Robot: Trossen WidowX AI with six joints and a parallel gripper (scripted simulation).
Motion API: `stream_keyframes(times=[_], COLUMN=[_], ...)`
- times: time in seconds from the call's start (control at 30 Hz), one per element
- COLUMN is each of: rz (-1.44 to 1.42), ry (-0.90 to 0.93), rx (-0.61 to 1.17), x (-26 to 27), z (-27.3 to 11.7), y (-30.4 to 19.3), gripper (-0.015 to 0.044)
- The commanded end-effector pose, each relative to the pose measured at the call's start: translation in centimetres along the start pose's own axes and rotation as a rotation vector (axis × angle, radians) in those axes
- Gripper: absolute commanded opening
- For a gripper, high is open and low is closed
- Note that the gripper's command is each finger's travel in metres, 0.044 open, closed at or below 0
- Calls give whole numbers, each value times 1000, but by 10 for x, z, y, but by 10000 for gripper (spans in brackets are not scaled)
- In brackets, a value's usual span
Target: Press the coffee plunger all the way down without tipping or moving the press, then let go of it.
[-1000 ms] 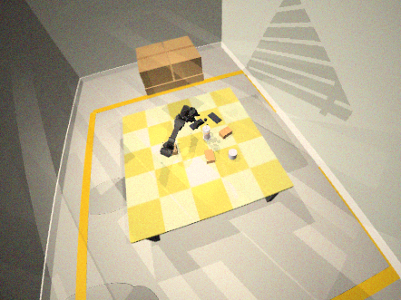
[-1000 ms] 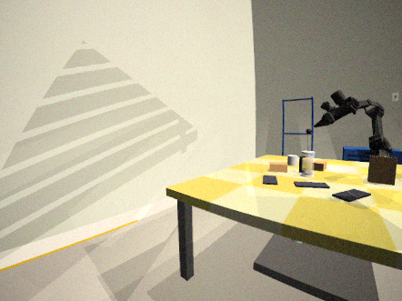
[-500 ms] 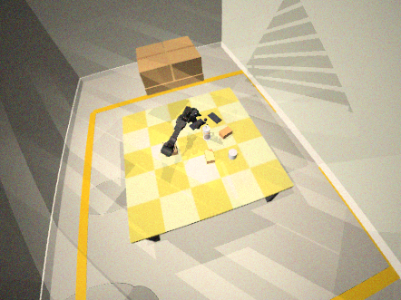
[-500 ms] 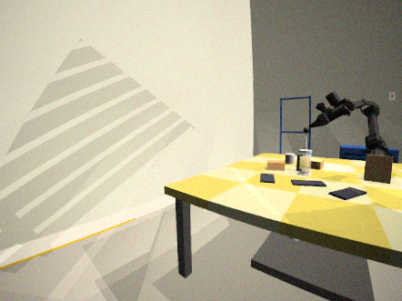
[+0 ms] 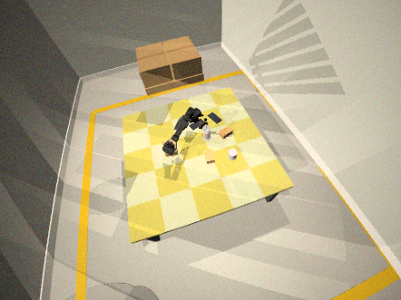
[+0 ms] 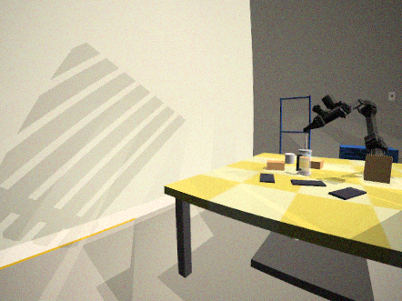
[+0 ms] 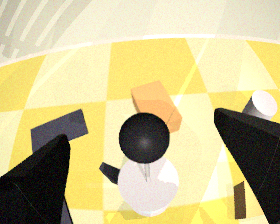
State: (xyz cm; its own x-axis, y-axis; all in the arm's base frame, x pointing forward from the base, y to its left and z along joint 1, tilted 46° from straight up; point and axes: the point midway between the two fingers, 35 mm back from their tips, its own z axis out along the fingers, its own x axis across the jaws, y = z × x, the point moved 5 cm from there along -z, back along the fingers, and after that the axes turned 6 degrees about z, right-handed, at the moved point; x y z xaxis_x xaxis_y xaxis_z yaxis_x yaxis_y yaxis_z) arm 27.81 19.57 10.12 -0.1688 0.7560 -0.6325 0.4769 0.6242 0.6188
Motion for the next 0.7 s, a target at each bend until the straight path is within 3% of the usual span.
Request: stream_keyframes(times=[0.0, 0.4, 0.67], rz=[-3, -3, -3], ry=[1, 1, 1], rx=[3, 3, 3], x=[-1, -1, -1], z=[4, 4, 4], y=[-1, -1, -1], gripper=[440, 125, 120])
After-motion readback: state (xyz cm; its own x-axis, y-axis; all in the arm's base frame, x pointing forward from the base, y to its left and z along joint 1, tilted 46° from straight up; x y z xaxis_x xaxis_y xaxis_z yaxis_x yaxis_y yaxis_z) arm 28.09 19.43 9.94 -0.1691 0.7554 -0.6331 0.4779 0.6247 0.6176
